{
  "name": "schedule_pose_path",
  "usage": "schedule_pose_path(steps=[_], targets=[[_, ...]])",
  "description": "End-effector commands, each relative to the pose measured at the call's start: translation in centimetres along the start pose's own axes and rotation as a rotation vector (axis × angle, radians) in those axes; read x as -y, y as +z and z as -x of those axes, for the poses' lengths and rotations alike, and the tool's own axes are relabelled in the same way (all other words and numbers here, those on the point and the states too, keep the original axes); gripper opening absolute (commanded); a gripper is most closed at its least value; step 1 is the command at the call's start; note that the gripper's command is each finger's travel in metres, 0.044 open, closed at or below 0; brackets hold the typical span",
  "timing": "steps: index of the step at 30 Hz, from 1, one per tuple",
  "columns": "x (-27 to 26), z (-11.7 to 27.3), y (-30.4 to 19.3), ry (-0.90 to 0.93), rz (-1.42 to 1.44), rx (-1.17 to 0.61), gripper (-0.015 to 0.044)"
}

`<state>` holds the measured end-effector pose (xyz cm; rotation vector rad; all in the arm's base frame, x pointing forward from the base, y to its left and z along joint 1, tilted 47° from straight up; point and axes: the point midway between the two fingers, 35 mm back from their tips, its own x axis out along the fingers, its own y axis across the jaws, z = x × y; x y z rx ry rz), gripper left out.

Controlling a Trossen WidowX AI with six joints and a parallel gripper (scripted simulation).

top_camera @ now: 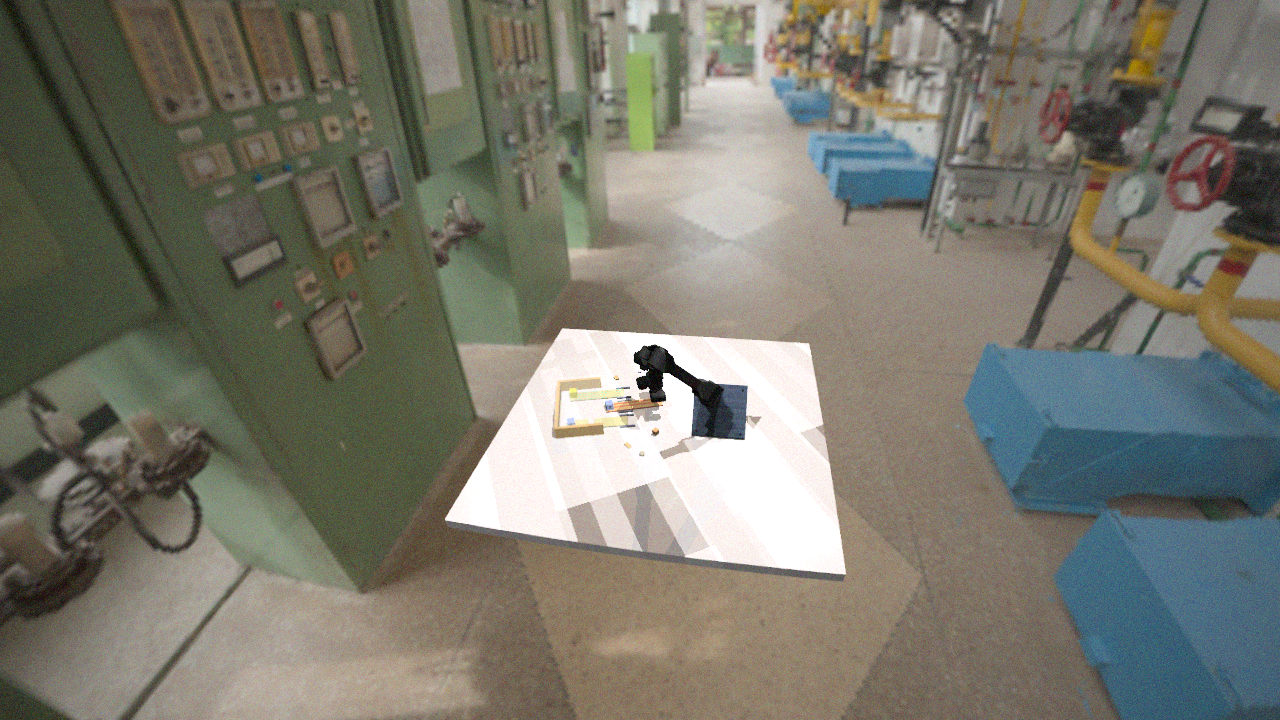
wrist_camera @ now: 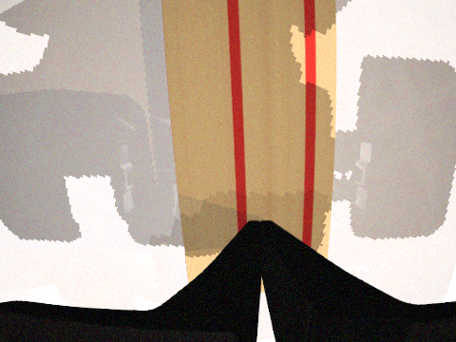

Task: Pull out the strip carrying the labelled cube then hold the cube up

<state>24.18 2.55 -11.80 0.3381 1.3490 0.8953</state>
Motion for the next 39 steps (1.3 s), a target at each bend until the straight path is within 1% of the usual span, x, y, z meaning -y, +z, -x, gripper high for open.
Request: schedule_pose_path(steps=[1,8,39], targets=[[-0.53,-0.64,-1.69,0.012,-0.015,-0.038,0.0000],[-0.53,-0.61,-2.36,0.012,-0.015,-0.038,0.0000],[-0.53,-0.61,-2.36,0.012,-0.015,-0.038,0.0000]])
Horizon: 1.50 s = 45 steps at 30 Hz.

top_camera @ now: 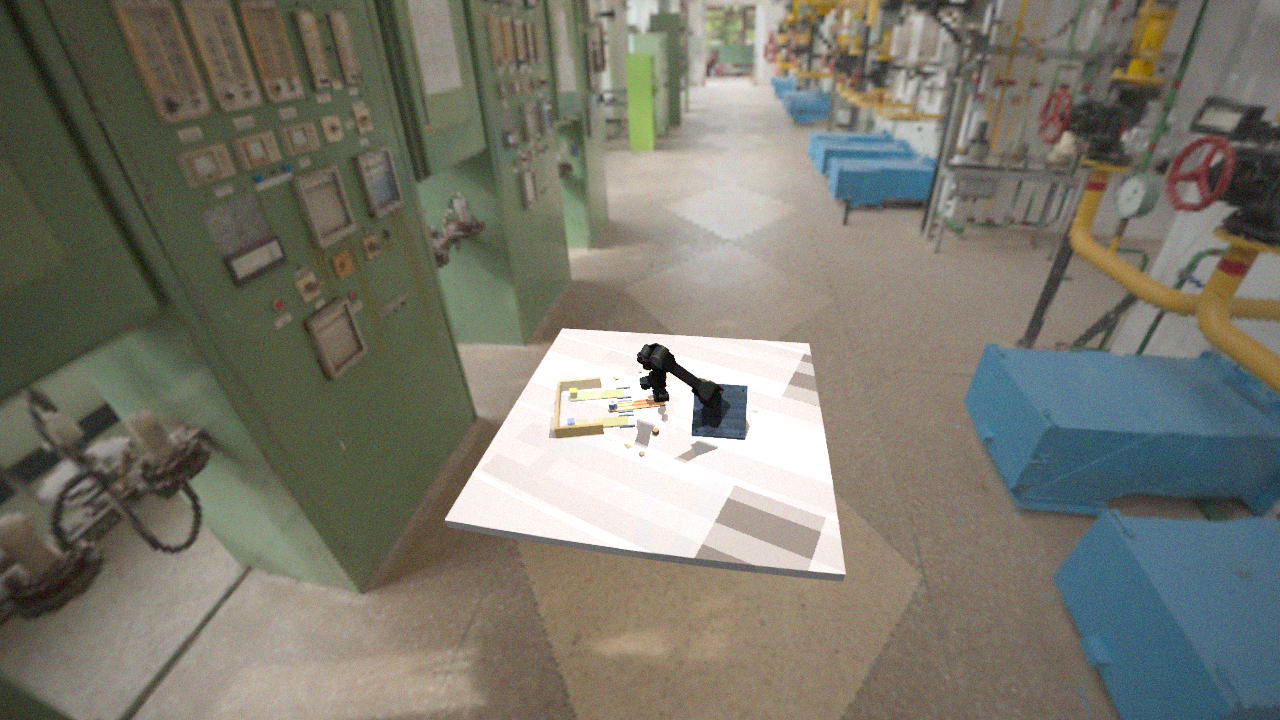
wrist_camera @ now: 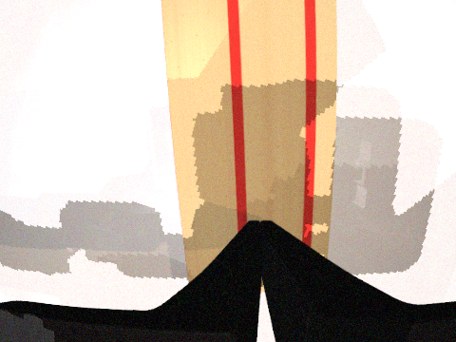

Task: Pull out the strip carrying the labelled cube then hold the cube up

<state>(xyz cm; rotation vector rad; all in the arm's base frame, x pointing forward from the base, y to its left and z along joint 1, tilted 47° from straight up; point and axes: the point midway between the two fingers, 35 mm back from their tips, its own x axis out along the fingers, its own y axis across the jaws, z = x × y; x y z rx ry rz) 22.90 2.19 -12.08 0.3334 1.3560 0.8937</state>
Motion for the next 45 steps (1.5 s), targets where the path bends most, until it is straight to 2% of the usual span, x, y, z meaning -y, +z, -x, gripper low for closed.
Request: schedule_pose_path(steps=[1,5,10,14,27,45], targets=[[0.0,0.2,0.0,0.000,-0.001,-0.002,0.0000],[0.2,4.0,0.2,0.012,-0.013,-0.030,0.0000],[0.2,4.2,0.3,0.013,-0.013,-0.032,0.0000],[0.1,4.0,2.2,0.016,0.165,-0.030,0.0105],[0.0,4.5,6.5,0.016,0.177,-0.028,0.0440],[-0.3,5.6,12.9,0.017,0.179,-0.026,0.0440]])
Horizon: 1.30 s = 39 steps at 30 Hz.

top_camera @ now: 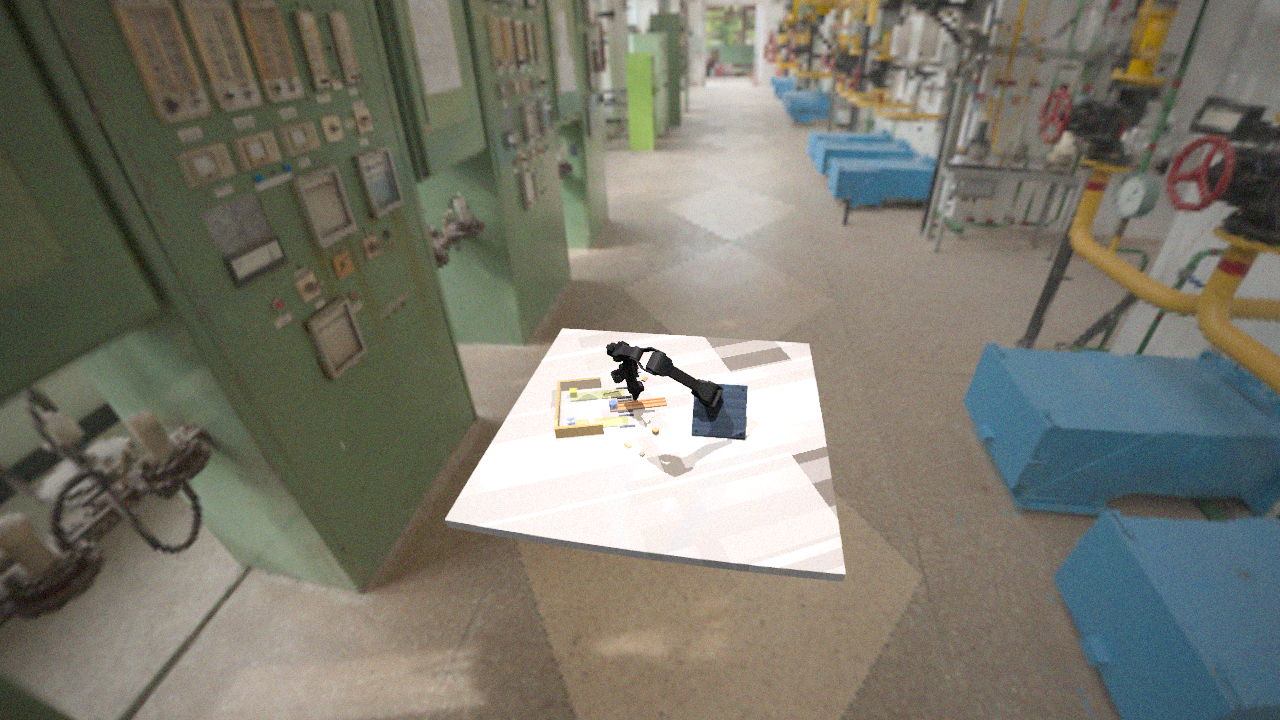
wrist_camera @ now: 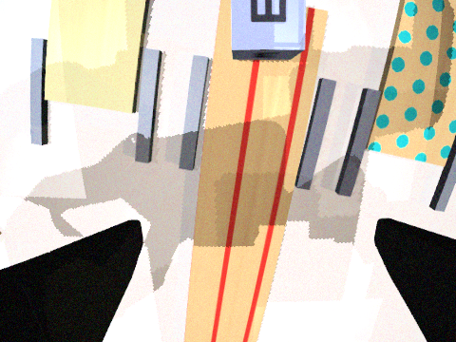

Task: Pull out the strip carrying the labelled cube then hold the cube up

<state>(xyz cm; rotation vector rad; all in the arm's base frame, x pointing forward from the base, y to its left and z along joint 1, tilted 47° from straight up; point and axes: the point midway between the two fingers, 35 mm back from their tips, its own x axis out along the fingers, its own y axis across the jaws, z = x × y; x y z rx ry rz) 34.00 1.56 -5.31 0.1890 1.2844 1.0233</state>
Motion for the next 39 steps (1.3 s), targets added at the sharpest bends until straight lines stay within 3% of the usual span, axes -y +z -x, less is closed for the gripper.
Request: schedule_pose_path(steps=[1,21,28,39], targets=[[0.1,0.0,1.5,0.008,-0.003,-0.002,0.0440],[0.6,0.3,8.3,0.008,-0.001,0.001,0.0440],[0.6,-0.6,8.3,0.008,-0.001,0.001,0.0256],[0.6,-2.4,8.3,0.008,-0.001,0.001,0.0250]])
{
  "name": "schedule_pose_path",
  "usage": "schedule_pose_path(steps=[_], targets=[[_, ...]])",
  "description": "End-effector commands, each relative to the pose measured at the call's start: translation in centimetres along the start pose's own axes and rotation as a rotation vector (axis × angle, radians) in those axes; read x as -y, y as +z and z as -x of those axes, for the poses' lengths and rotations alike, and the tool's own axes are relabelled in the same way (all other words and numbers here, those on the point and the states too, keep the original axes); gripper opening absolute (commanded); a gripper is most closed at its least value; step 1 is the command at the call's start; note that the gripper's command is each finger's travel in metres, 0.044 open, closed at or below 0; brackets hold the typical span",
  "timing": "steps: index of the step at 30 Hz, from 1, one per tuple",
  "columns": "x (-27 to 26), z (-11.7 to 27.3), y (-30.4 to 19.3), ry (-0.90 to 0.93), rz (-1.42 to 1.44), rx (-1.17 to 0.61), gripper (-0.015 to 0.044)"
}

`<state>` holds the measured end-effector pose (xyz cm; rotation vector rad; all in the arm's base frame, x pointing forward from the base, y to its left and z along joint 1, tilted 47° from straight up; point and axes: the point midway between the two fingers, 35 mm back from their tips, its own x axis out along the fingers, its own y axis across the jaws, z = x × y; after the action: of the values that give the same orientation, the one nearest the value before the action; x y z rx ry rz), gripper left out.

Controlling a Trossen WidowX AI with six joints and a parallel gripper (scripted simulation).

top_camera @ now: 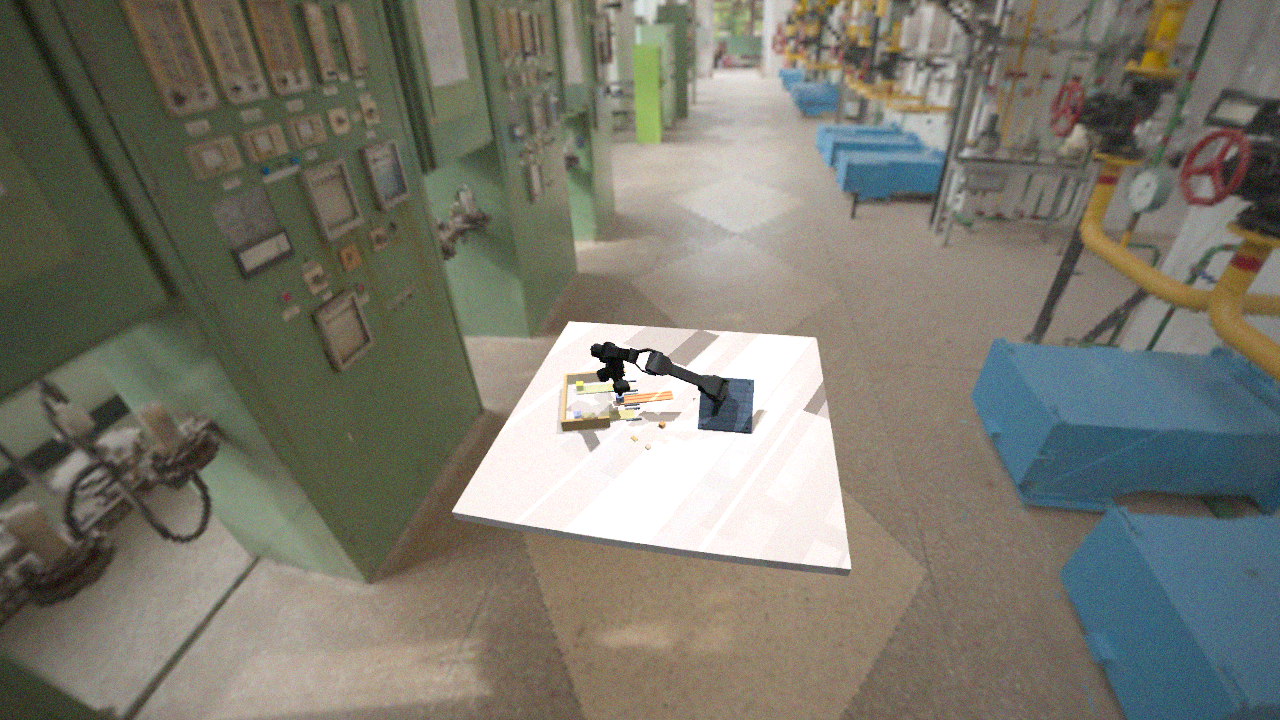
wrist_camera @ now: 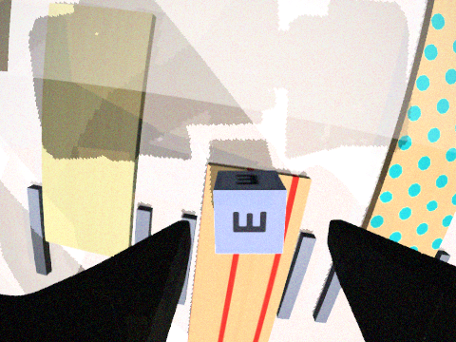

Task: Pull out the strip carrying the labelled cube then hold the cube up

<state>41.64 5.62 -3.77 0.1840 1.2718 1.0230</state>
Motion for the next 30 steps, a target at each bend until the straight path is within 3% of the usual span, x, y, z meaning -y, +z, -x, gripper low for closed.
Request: schedule_pose_path(steps=[1,29,30], targets=[[-0.1,-1.2,-0.3,0.012,-0.010,-0.008,0.0250],[-0.3,-3.9,-0.4,0.015,-0.010,-0.007,0.0250],[-0.2,-3.7,-0.2,0.008,-0.005,-0.005,0.0224]])
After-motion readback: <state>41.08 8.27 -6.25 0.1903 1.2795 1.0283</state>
